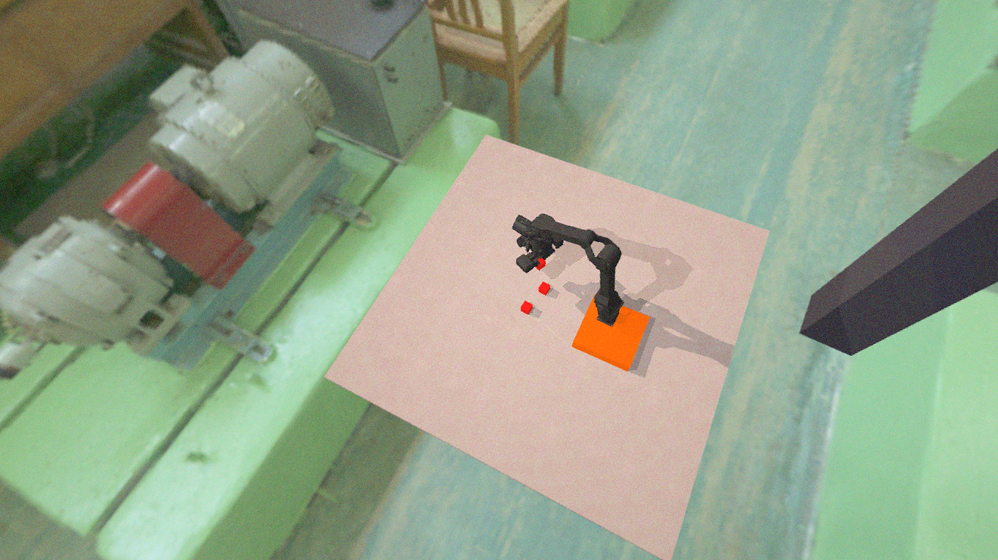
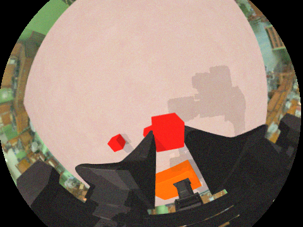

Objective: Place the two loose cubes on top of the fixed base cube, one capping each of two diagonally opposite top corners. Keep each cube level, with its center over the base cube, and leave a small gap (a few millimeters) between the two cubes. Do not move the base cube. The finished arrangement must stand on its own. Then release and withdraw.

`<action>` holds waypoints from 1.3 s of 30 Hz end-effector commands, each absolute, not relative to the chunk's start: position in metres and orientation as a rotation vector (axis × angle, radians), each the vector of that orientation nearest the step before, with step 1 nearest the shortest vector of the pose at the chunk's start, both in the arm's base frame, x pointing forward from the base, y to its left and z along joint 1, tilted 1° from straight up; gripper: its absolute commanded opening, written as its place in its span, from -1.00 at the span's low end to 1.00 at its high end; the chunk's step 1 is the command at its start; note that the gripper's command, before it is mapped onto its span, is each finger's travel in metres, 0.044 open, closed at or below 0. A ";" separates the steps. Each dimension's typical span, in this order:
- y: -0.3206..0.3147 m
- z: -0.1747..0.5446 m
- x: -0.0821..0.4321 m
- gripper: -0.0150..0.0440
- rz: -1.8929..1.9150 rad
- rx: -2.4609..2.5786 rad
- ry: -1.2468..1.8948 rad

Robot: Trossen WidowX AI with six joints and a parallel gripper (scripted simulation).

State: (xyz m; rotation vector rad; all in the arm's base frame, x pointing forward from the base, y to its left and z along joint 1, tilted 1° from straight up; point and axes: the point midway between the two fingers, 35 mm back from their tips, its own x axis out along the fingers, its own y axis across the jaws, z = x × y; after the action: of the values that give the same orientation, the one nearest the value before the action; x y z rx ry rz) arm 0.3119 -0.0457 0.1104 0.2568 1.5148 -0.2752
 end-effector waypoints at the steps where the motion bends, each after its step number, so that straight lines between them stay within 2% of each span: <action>1: -0.033 0.106 0.310 -0.14 -0.199 0.178 1.529; 39: 0.079 0.078 0.281 -0.14 0.478 -0.506 1.488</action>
State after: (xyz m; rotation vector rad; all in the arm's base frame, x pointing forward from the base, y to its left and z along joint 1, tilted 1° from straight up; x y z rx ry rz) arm 0.2864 0.0710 0.0815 -0.4439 1.4957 0.4209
